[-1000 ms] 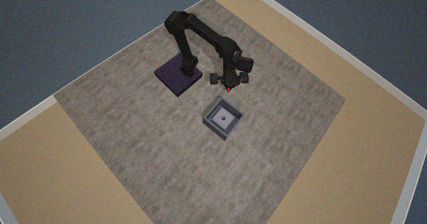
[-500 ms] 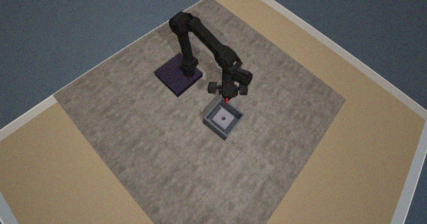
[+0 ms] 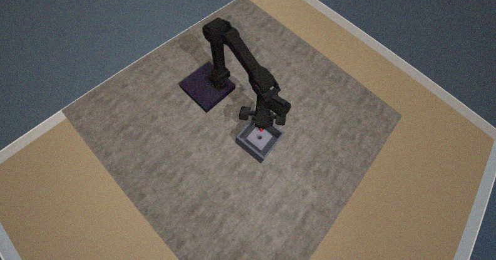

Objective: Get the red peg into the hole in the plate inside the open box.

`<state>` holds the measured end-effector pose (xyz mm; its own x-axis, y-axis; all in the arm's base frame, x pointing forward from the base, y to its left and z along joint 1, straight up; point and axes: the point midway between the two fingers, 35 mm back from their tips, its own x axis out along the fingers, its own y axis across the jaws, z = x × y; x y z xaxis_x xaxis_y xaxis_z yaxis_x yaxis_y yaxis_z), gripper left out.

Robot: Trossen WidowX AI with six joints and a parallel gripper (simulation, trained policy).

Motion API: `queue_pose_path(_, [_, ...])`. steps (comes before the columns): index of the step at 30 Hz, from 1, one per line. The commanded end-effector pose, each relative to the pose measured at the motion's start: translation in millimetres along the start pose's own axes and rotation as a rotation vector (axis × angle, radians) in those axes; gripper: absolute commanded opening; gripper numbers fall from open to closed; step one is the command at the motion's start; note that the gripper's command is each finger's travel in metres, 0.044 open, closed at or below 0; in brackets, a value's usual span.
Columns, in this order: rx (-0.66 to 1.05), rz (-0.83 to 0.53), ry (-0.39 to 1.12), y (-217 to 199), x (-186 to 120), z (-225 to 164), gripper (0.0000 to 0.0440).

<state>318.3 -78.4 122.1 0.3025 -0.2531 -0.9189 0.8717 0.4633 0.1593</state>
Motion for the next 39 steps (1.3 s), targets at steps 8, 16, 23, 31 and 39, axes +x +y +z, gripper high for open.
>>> queue_pose_path(8, [0.014, -0.017, 0.039, 1, 28, 10, 0.0003])
queue_pose_path(16, [-0.018, -0.052, 0.071, -2, 51, 11, 0.0122])
queue_pose_path(23, [-0.057, -0.085, 0.096, 0, 57, 12, 0.0144])
queue_pose_path(31, [-0.098, -0.08, 0.095, 13, 61, 28, 0.0154])
queue_pose_path(39, [-0.124, -0.081, 0.103, 23, 68, 43, 0.0156])
